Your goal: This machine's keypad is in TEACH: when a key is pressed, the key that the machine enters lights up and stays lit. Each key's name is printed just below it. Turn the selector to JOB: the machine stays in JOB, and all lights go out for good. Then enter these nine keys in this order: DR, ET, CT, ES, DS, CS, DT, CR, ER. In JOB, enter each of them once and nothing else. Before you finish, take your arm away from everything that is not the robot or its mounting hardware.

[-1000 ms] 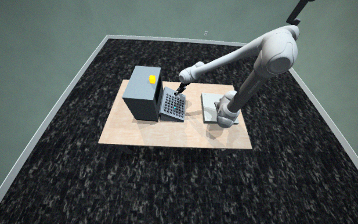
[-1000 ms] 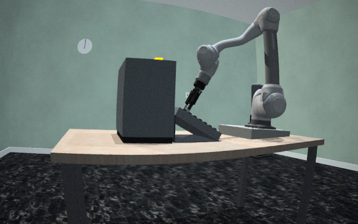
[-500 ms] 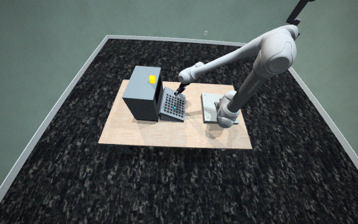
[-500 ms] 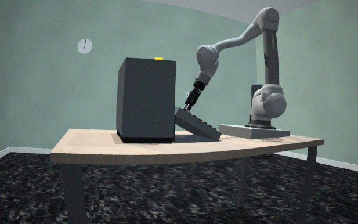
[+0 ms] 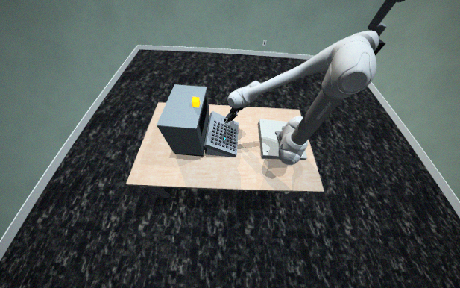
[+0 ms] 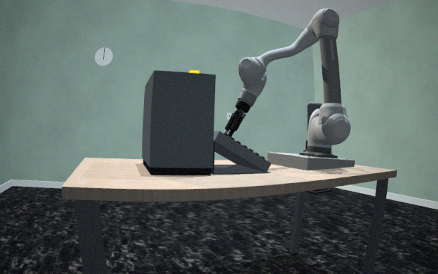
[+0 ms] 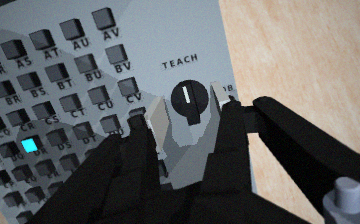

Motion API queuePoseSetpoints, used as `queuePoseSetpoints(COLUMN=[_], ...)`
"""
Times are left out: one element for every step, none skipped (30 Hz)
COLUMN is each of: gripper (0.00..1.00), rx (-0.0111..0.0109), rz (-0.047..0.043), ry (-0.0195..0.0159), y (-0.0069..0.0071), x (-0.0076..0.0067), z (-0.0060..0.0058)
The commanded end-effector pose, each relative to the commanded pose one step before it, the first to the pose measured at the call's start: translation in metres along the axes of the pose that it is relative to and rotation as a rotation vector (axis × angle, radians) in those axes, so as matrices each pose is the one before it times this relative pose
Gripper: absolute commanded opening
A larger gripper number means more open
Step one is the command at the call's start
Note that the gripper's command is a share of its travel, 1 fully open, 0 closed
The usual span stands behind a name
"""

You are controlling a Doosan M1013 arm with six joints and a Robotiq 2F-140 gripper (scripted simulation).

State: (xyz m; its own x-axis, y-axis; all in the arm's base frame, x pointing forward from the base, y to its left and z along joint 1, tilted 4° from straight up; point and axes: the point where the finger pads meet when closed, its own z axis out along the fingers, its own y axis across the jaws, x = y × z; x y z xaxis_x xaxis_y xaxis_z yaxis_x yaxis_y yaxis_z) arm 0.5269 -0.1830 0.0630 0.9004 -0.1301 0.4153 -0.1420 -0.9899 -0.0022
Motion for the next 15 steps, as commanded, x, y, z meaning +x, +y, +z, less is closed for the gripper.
queuePoseSetpoints(gripper=[0.33,0.33,0.33,0.33,0.33,0.33,0.33,0.33,0.33,0.33,0.33,0.33,0.33,0.33,0.33], rx=[0.00019,-0.00001,0.00001,0.00001,0.00000,0.00000,0.00000,0.00000,0.00000,0.00000,0.00000,0.00000,0.00000,0.00000,0.00000], rz=[0.00004,0.00000,0.00000,0.00000,0.00000,0.00000,0.00000,0.00000,0.00000,0.00000,0.00000,0.00000,0.00000,0.00000,0.00000], ry=[0.00009,-0.00001,0.00000,0.00000,0.00000,0.00000,0.00000,0.00000,0.00000,0.00000,0.00000,0.00000,0.00000,0.00000,0.00000], y=[-0.00006,0.00000,0.00000,0.00000,0.00000,0.00000,0.00000,0.00000,0.00000,0.00000,0.00000,0.00000,0.00000,0.00000,0.00000], x=[0.00003,0.00000,0.00000,0.00000,0.00000,0.00000,0.00000,0.00000,0.00000,0.00000,0.00000,0.00000,0.00000,0.00000,0.00000], z=[0.00096,0.00078,0.00073,0.00067,0.00061,0.00055,0.00049,0.00042,0.00036,0.00029,0.00023,0.00018,0.00012,0.00008,0.00004])
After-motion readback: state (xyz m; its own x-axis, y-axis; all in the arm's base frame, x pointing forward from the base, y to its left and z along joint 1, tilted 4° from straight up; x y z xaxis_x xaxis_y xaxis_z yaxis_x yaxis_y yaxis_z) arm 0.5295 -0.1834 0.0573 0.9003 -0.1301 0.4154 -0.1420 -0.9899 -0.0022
